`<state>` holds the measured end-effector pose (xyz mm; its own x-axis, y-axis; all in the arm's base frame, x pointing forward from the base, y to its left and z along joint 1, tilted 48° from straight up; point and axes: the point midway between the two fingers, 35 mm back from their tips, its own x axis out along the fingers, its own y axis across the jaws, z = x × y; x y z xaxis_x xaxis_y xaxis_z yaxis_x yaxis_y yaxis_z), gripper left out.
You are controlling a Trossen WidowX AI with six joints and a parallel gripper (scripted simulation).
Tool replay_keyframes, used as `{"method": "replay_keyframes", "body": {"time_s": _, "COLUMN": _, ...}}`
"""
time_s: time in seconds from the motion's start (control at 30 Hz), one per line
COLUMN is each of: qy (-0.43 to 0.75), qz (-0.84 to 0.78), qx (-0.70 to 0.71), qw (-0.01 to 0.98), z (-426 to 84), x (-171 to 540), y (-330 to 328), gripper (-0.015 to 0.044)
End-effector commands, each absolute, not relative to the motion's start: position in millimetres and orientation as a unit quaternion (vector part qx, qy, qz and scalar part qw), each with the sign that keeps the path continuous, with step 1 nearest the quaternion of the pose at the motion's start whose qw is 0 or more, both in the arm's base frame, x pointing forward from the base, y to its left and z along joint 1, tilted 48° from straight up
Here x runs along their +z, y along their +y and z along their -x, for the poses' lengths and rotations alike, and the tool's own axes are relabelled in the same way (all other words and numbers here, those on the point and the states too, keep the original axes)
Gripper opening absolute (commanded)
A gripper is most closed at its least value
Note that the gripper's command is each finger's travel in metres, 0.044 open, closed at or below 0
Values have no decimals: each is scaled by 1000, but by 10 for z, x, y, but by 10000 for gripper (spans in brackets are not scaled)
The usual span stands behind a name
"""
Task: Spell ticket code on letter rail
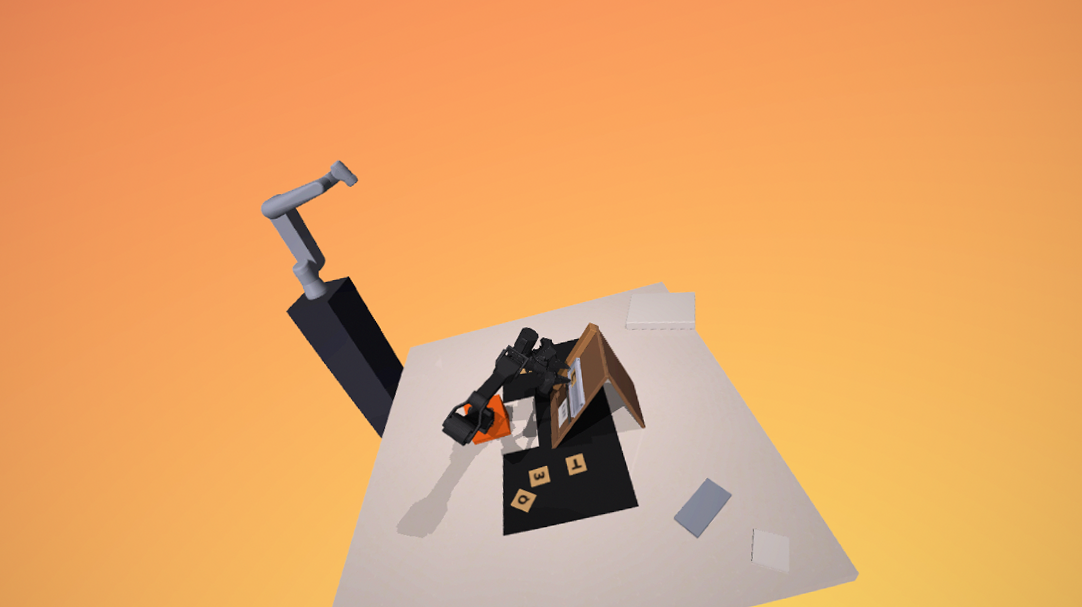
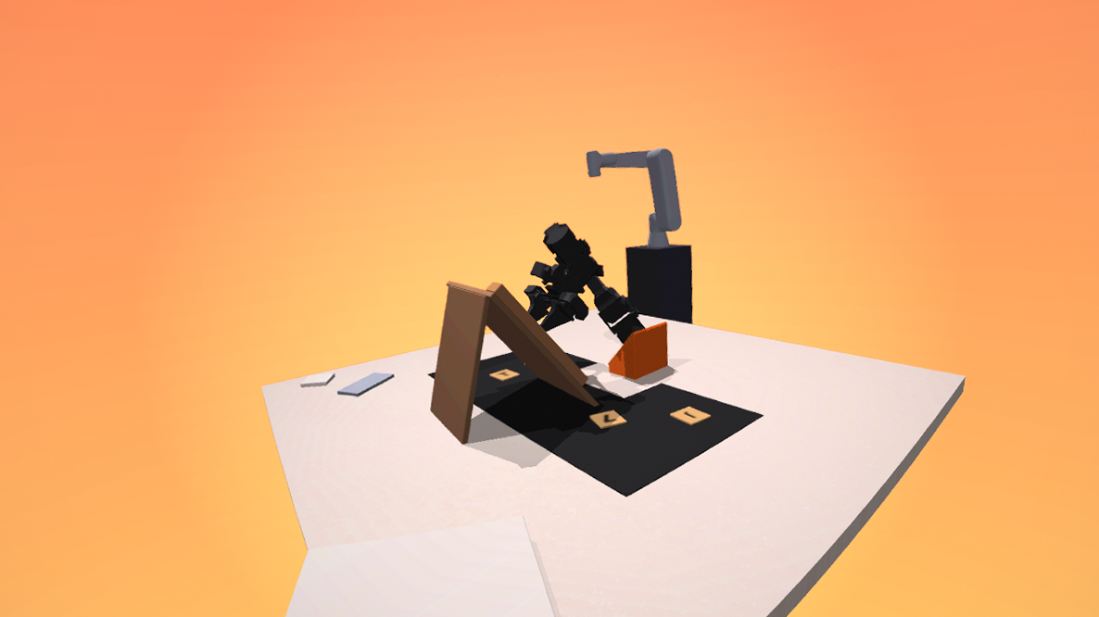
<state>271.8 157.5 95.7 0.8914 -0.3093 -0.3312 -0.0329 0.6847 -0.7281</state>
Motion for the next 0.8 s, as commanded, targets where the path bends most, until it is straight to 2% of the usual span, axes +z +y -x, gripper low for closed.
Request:
{"method": "replay_keyframes", "body": {"time_s": 0.0, "qy": 217, "qz": 387, "qx": -79, "qw": 893, "z": -2688, "x": 967, "y": 1586, "gripper": 295}}
{"method": "replay_keyframes", "body": {"time_s": 0.77, "qy": 218, "qz": 387, "qx": -78, "qw": 893, "z": -2564, "x": 974, "y": 1604, "gripper": 295}}
